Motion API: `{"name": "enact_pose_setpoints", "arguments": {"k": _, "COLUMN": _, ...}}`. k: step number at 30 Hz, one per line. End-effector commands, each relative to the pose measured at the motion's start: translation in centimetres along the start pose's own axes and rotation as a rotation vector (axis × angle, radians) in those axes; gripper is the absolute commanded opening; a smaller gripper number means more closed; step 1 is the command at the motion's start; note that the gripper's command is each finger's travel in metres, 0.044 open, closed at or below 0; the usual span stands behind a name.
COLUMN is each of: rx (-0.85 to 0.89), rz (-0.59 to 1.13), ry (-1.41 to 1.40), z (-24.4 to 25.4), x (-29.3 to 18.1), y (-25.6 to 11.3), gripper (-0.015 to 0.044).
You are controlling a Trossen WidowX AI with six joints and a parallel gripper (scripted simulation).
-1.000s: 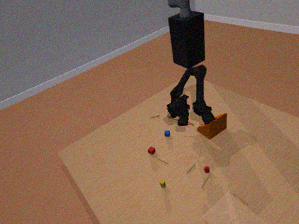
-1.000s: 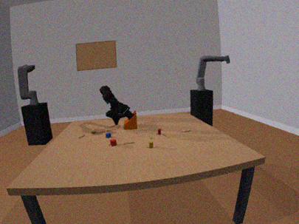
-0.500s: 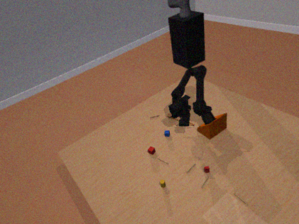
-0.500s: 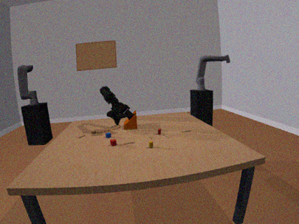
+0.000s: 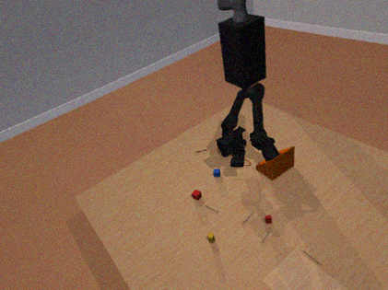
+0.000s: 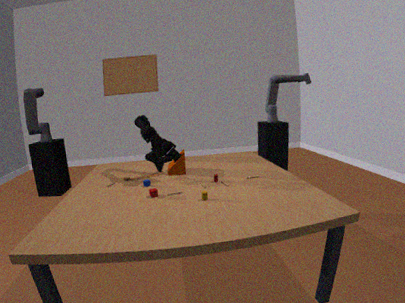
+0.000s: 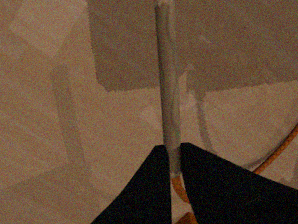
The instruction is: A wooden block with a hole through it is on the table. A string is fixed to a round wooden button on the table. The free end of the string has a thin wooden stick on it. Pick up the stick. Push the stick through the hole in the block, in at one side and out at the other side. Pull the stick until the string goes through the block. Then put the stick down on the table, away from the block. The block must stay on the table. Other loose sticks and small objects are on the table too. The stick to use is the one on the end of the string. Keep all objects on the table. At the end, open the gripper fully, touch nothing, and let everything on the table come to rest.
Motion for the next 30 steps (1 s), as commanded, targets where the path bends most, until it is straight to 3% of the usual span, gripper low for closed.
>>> {"name": "enact_pose_setpoints", "arguments": {"k": 1, "rx": -0.007, "rz": 0.004, "ry": -0.006, "z": 0.3, "x": 0.2, "y": 0.4, "gripper": 0.0000}}
{"name": "enact_pose_setpoints", "arguments": {"k": 30, "rx": -0.009, "rz": 0.001, "ry": -0.005, "z": 2.3, "x": 1.9, "y": 3.1, "gripper": 0.0000}}
Point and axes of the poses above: the point midway between the two fingers, 35 mm back from their tips, its own y axis out along the fingers, its own z axis across the jaws, x = y × z, the point moved 7 cm from there along -y, back along the fingers, and after that the axes turned 10 degrees about -y, right-handed, at the moved point
